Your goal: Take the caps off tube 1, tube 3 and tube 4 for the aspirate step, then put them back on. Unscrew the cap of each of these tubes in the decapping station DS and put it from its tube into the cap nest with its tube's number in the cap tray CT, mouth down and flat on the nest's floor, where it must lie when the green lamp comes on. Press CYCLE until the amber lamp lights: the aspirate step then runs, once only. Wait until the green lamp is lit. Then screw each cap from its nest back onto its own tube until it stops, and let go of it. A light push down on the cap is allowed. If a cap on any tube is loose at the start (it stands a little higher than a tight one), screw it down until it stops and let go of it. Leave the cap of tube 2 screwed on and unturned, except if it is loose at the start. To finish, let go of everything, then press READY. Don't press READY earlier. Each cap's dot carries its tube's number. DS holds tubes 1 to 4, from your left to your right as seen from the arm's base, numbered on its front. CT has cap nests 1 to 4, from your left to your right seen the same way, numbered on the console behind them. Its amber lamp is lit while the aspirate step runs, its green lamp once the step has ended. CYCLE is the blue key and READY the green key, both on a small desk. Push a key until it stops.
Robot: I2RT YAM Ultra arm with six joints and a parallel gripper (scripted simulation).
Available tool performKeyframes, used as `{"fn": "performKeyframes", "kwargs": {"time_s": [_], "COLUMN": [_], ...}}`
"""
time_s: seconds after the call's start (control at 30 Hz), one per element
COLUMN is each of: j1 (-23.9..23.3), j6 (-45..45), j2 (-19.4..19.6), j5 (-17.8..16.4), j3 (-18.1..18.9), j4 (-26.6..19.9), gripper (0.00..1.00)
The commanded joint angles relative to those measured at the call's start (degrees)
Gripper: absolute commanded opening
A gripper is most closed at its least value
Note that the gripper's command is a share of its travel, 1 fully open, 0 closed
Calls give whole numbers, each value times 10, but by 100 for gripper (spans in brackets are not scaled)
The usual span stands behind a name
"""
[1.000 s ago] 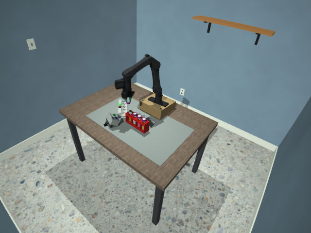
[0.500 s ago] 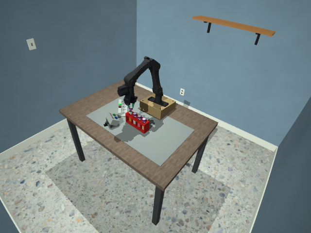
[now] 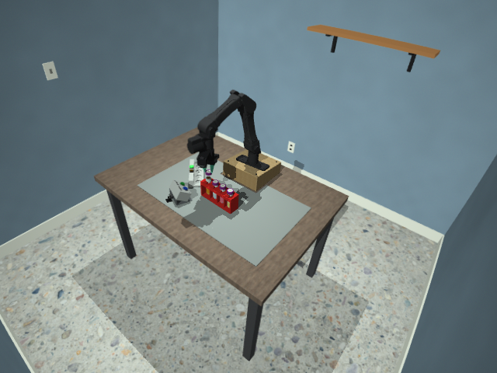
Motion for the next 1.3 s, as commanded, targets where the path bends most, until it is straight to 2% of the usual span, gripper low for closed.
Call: {"fn": "performKeyframes", "kwargs": {"time_s": [0.0, 0.2, 0.47, 1.27], "j1": [0, 0, -1, -1], "j6": [2, 2, 1, 1], "j2": [-3, -1, 12, 11], "j5": [0, 0, 0, 0], "j3": [10, 7, -29, -31], "j4": [-1, 4, 53, 53], "gripper": [0, 0, 0, 0]}}
